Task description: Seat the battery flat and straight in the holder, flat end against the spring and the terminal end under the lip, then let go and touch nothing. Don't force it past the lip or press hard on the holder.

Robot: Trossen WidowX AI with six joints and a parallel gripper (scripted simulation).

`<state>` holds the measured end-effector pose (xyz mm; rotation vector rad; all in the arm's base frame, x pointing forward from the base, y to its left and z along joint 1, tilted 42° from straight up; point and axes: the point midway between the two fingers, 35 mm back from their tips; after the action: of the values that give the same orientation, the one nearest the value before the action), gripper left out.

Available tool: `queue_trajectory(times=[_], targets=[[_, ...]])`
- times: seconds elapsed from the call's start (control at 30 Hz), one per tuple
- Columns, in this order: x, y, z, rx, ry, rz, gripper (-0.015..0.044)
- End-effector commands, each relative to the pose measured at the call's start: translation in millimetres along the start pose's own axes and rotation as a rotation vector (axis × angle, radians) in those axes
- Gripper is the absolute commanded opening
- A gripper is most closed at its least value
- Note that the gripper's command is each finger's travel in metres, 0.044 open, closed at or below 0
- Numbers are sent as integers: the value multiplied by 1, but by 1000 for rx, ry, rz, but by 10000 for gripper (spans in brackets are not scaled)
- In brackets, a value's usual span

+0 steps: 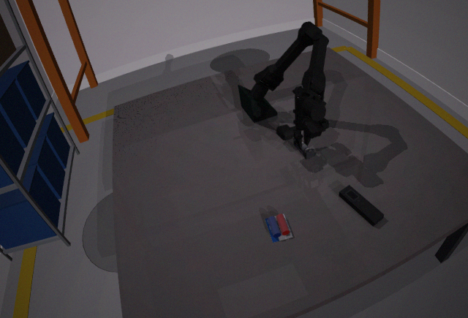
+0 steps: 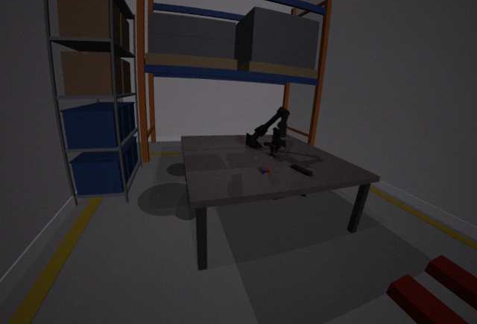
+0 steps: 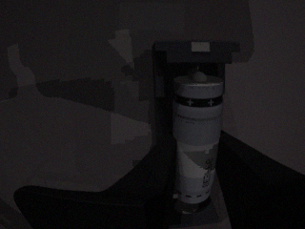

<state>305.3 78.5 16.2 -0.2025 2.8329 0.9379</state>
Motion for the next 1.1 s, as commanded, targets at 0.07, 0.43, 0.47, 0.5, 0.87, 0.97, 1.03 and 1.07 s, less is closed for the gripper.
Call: queue_trajectory(times=[0.07,0.43,0.47,0.5,0.87,0.97,1.03,1.07], targets=[[4,1,2,-4,48,2,71],[2,3,2,-9,102,-4,71],[2,3,2,-9,105,-5,71],[2,3,2,-9,105,-5,71],[-6,2,2,-9,109,-6,71],[-8,2,3,-8,109,-6,71],[-10,2,3,-8,109,-6,71],[-10,2,3,-8,109,-6,71]])
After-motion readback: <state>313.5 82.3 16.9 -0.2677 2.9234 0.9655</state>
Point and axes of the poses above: the point midway between the two fingers, 35 mm back from their tips, its own z axis out along the fingers, its own y axis across the jaws, x = y × z, and after that the axes turned 6 degrees about -z, right-handed
